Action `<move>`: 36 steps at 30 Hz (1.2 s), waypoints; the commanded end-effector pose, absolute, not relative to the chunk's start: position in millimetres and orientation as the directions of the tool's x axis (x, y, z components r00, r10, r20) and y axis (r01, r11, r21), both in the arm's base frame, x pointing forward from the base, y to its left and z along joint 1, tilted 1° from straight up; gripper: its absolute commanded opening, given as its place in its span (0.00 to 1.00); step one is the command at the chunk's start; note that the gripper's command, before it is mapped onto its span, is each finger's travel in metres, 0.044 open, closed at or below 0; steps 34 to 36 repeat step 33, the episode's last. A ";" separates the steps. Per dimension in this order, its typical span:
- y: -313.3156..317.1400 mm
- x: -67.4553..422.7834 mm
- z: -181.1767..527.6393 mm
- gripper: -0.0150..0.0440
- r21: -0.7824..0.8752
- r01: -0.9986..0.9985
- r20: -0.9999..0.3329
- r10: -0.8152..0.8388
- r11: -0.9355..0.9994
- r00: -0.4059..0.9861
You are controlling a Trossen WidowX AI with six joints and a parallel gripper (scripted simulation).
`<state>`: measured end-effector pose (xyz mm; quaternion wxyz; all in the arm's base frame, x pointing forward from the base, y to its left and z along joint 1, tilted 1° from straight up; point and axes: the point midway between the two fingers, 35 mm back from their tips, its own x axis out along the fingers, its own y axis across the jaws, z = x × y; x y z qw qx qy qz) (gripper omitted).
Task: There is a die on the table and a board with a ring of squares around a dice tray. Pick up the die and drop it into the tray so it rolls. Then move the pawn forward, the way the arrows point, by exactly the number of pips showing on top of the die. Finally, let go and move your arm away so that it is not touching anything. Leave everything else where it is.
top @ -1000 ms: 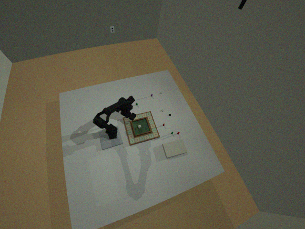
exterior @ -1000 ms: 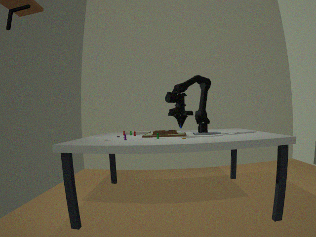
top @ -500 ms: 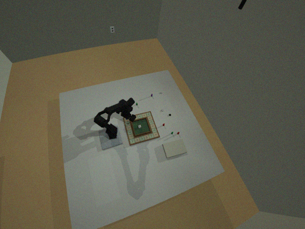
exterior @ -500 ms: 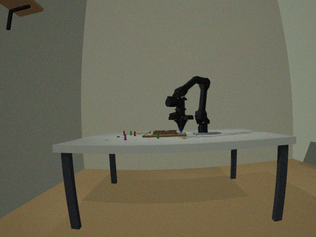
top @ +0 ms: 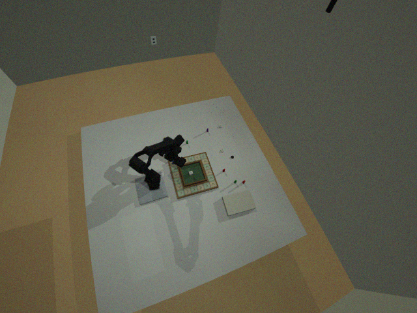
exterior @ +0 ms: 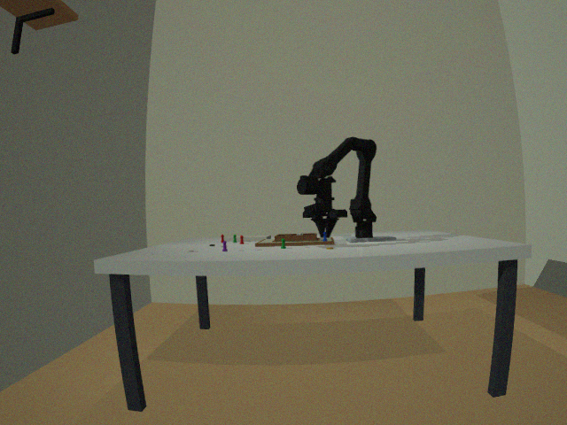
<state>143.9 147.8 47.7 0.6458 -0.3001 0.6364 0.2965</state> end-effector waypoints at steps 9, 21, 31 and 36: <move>147.9 143.7 97.9 1.00 -0.005 -0.761 -1.000 -0.001 0.648 0.006; 67.7 168.6 156.7 1.00 -0.011 -0.367 -1.000 -0.008 0.930 0.009; 46.7 166.6 170.0 1.00 -0.011 -0.252 -1.000 -0.009 0.968 0.009; 46.7 166.6 170.0 1.00 -0.011 -0.252 -1.000 -0.009 0.968 0.009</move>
